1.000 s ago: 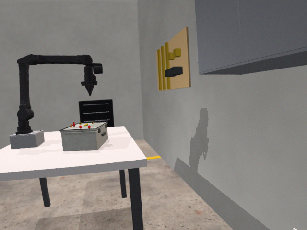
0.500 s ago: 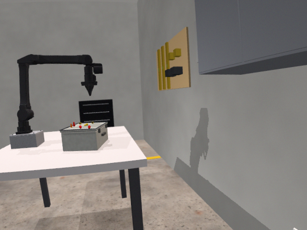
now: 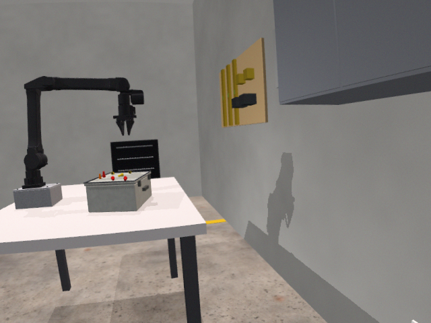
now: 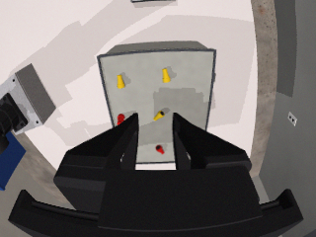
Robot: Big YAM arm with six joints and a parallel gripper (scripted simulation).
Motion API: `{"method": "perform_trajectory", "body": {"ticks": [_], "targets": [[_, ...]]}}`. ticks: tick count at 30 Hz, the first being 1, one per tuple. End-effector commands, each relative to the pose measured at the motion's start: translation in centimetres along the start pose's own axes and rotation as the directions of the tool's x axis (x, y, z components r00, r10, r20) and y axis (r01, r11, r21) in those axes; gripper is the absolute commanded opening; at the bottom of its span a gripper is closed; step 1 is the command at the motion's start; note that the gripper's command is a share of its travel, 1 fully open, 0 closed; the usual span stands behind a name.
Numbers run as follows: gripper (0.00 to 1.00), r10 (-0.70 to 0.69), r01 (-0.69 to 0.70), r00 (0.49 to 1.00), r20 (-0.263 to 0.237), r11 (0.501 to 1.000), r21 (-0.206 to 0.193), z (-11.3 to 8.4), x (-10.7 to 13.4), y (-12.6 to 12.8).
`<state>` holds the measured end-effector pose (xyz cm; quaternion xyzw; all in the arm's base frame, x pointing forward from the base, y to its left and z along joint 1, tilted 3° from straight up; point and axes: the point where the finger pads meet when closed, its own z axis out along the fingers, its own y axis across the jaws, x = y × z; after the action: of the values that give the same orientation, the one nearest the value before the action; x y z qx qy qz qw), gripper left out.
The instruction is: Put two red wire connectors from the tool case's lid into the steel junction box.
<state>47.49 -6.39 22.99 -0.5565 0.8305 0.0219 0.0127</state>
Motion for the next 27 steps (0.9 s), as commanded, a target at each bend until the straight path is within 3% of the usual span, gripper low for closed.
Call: {"method": "perform_trajectory", "body": {"ticks": [1, 5, 20, 22, 23, 27], "targets": [[0.29, 0.166, -0.166, 0.986, 0.003, 0.986, -0.001, 1.1, 1.7, -1.1], [0.29, 0.216, -0.216, 0.976, 0.003, 0.976, 0.001, 1.4, 2.2, -1.3], [0.29, 0.626, -0.627, 0.779, 0.009, 0.779, 0.009, 3.4, 6.1, -2.5], [0.29, 0.626, -0.627, 0.779, 0.009, 0.779, 0.009, 3.4, 6.1, -2.5], [0.29, 0.680, -0.680, 0.733, 0.009, 0.733, 0.008, 3.8, 6.7, -2.7], [0.29, 0.753, -0.753, 0.658, 0.007, 0.658, 0.005, 4.4, 7.6, -2.7]]}}
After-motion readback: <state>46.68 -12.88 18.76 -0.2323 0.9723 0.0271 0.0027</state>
